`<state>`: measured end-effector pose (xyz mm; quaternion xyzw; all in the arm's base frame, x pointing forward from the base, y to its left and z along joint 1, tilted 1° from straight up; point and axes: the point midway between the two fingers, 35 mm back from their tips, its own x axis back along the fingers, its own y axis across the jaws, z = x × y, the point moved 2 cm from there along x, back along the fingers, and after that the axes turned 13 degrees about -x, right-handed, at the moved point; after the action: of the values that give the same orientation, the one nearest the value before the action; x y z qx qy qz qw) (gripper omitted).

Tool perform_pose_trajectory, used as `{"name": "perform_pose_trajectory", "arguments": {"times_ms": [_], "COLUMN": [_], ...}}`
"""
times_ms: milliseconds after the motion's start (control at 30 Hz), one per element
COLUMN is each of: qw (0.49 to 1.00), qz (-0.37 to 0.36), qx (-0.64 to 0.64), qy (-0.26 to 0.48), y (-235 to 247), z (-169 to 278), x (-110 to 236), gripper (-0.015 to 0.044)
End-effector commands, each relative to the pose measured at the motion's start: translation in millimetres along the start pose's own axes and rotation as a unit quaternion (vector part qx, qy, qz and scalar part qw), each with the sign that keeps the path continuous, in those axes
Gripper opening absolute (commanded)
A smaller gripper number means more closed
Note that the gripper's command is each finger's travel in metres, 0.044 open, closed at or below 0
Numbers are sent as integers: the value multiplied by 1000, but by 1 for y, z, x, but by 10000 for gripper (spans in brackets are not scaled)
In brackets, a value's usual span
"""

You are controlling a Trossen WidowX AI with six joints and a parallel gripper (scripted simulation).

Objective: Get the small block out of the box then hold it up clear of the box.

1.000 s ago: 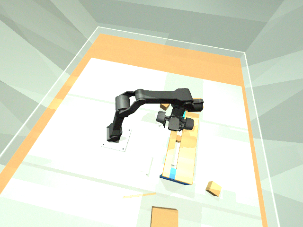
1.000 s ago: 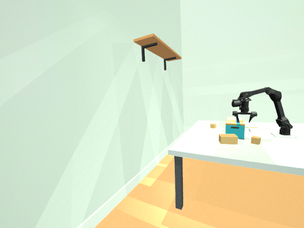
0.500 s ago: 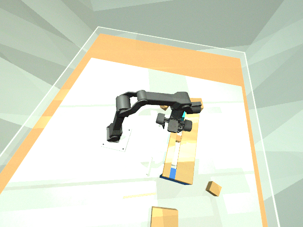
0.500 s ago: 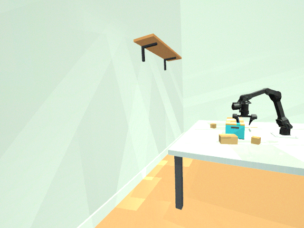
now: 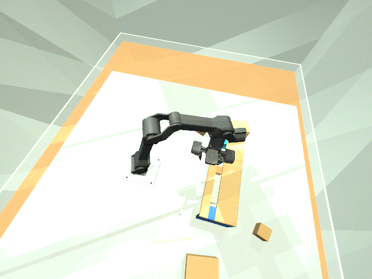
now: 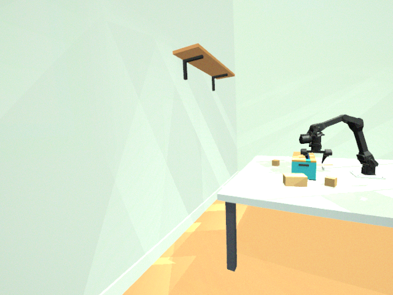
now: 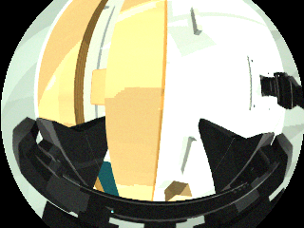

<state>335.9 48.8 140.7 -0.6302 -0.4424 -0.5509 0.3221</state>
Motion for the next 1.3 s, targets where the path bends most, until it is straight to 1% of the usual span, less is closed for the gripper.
{"name": "perform_pose_trajectory", "arguments": {"times_ms": [0, 1267], "qw": [1000, 1000], "qz": [-2, -3], "qx": [0, 0], "qy": [0, -4], "y": [2, 24], "z": [-12, -106], "x": [-1, -21], "gripper": [400, 400]}}
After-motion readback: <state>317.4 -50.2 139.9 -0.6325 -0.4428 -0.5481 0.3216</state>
